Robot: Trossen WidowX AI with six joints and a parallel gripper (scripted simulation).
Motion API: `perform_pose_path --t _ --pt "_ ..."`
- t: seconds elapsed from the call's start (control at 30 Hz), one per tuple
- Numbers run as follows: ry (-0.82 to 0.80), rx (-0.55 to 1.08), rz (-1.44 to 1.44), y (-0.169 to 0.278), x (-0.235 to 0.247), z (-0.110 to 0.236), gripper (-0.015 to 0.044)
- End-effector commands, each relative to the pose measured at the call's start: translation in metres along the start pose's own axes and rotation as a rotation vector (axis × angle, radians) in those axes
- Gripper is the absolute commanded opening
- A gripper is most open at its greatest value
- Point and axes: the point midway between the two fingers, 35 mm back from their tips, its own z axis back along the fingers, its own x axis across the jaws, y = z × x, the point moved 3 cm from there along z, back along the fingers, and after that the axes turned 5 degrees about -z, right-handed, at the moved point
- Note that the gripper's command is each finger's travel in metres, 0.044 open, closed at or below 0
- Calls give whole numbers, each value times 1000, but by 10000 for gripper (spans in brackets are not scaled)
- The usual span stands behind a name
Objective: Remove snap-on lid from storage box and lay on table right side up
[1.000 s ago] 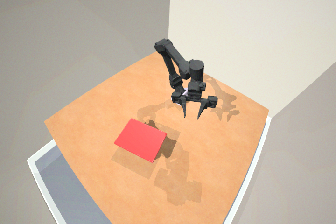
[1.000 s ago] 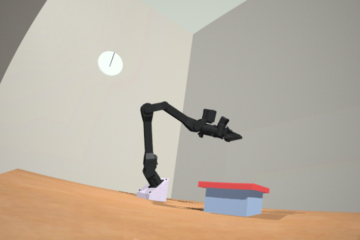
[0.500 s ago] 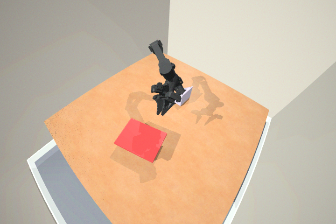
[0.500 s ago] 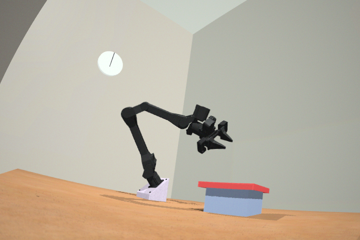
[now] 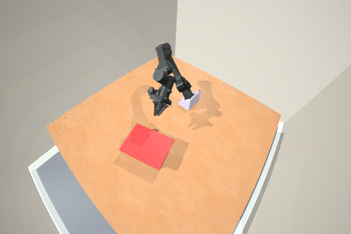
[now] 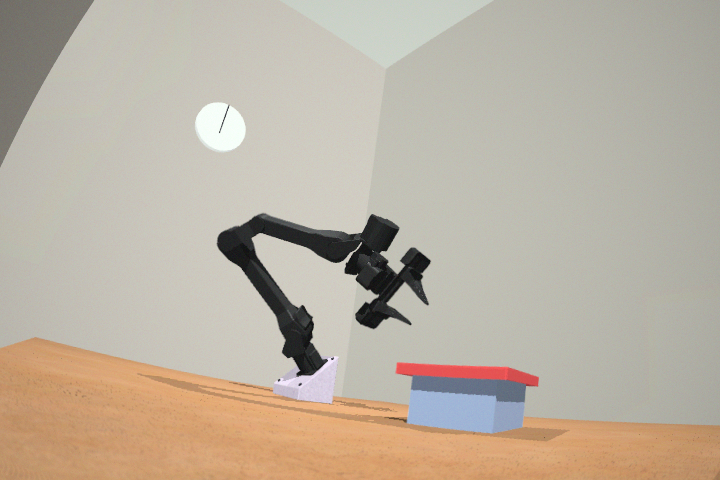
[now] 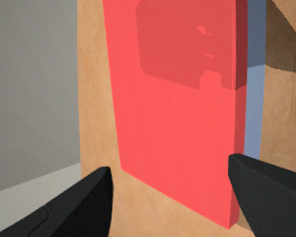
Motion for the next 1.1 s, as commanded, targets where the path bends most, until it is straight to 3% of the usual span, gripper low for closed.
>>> perform_pose_path --t 0.0,0.23,0.47,1.07 --pt "17 4 -23 -1 -7 -1 235" --pt "18 4 -23 -1 -9 -2 235" --pt "17 2 -22 -4 -57 -41 235" --pt "18 4 -23 -4 -55 -60 235"
